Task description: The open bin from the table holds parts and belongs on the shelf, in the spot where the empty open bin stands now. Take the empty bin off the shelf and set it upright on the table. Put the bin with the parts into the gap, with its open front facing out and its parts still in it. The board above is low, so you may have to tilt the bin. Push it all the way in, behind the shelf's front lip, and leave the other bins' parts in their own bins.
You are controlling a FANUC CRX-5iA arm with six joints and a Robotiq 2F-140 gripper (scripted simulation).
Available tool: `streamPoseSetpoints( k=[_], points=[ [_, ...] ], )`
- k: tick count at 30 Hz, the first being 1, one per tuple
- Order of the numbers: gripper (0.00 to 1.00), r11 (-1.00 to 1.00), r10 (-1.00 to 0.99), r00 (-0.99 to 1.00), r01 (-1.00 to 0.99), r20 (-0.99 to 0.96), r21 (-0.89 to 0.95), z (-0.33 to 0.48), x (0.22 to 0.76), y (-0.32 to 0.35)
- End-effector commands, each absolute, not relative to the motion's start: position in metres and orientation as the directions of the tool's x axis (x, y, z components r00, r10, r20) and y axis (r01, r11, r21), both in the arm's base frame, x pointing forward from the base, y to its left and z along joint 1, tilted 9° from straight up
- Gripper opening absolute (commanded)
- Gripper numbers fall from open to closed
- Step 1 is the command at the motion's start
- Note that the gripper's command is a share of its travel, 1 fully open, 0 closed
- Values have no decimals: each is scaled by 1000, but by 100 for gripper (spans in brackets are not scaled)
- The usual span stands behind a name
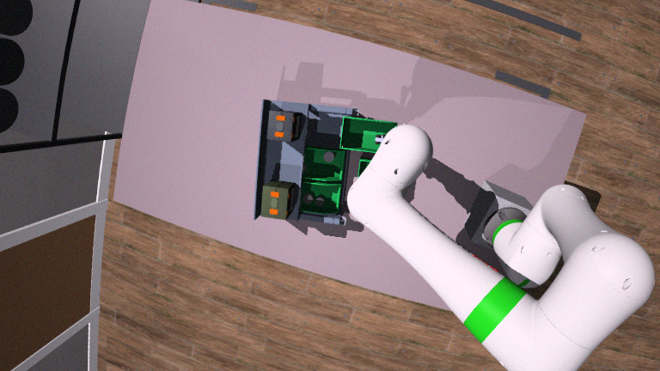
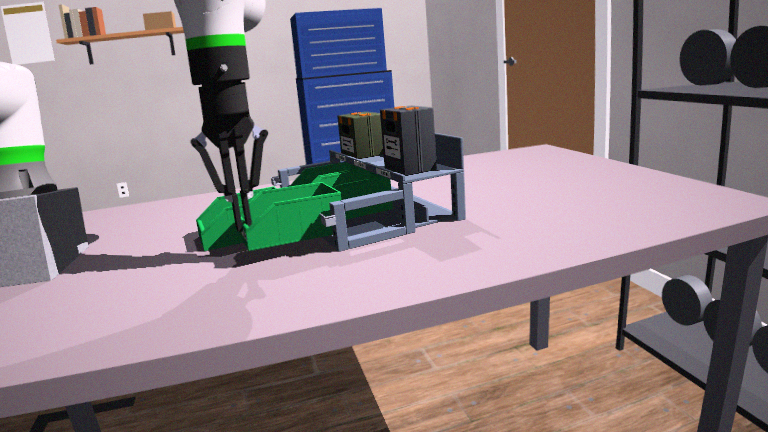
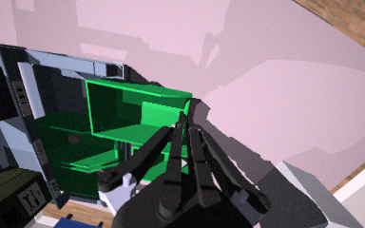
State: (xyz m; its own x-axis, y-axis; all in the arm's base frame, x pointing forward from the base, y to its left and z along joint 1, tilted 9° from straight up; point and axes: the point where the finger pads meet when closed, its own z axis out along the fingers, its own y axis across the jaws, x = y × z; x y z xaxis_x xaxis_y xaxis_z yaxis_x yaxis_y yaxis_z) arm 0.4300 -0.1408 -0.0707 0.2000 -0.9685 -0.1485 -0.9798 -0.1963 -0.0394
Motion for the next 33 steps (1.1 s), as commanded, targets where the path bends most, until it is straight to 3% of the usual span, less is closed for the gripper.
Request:
streamPoseSetpoints(
  k=[1,33],
  points=[
    [10,-196,-969,200,-980,-147,-41,-70,430,-141],
    [10,-196,-969,200,-980,-147,-41,-70,423,-143]
  ],
)
